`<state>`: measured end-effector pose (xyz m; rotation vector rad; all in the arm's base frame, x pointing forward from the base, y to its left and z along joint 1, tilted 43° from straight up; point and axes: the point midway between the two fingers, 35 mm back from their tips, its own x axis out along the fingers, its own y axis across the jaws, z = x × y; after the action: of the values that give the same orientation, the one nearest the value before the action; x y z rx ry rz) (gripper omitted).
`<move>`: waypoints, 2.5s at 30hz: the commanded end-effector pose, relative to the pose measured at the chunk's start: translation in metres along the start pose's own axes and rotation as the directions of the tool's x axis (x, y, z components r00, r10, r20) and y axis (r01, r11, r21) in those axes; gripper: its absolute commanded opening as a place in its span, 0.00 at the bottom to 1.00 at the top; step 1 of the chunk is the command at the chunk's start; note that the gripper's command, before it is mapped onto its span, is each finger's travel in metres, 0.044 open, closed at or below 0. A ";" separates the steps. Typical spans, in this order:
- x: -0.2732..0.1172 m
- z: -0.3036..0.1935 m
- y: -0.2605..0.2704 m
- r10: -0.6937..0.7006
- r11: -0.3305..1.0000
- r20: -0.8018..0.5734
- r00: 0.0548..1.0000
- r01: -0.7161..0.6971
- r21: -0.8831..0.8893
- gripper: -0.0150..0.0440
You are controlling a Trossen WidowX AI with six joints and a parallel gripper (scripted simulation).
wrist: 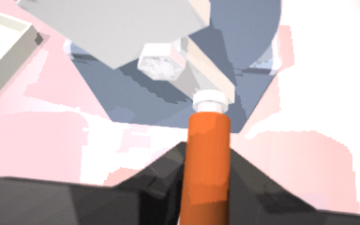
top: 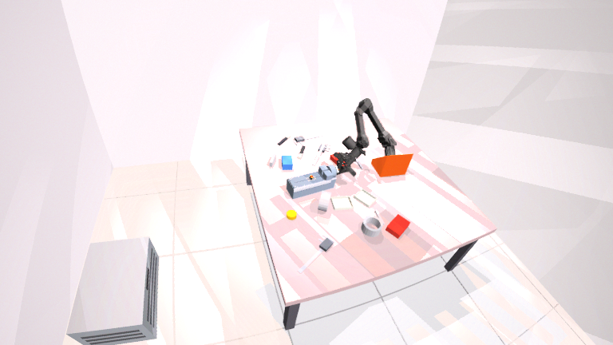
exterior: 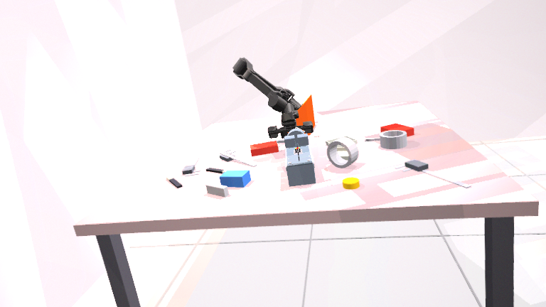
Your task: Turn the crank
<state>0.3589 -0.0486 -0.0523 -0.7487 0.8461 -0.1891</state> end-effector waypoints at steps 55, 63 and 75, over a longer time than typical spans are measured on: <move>-0.017 0.016 -0.012 -0.002 1.000 -0.005 1.000 0.002 -0.002 0.25; -0.021 0.020 -0.012 -0.002 1.000 -0.005 1.000 0.002 -0.002 0.25; -0.024 0.023 -0.011 -0.002 1.000 -0.005 1.000 0.002 -0.002 0.25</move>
<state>0.3616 -0.0368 -0.0231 -0.7502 0.8547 -0.1953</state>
